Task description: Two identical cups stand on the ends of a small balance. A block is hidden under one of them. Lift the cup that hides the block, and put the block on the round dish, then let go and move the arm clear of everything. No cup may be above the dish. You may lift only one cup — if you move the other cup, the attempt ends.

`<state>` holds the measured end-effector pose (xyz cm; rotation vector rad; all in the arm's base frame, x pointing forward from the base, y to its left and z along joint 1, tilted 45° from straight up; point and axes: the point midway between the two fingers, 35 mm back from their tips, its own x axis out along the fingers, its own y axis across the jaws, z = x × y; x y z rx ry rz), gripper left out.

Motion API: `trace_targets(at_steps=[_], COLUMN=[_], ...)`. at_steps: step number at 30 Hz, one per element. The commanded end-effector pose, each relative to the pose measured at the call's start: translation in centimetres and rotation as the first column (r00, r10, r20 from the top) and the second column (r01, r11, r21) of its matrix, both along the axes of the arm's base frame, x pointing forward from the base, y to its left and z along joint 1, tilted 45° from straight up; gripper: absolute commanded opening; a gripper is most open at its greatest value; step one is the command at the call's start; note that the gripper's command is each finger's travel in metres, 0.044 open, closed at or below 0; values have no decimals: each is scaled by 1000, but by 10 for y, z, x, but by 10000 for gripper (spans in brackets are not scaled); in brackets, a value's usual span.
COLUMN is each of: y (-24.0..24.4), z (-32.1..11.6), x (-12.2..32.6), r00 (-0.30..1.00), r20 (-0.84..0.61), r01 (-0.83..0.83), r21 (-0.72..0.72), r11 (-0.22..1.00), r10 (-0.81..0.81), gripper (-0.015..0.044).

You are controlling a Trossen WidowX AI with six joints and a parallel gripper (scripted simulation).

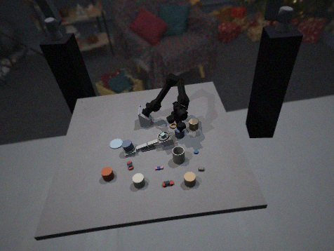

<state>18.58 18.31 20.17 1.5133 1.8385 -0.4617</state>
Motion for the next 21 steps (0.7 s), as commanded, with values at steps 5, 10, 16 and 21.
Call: trace_targets(at_steps=[5, 10, 16, 21], y=[-16, -31, -81, -113], z=[1, -7, -32, -43], x=[24, 39, 70, 85], r00=[997, 996, 977, 964], r20=[68, 92, 162, 183], r01=[23, -14, -132, -193], r21=[-5, -22, -47, -5], r11=[1000, 1000, 990, 981], r10=[-22, 16, 138, 191], gripper=[309, 260, 260, 260])
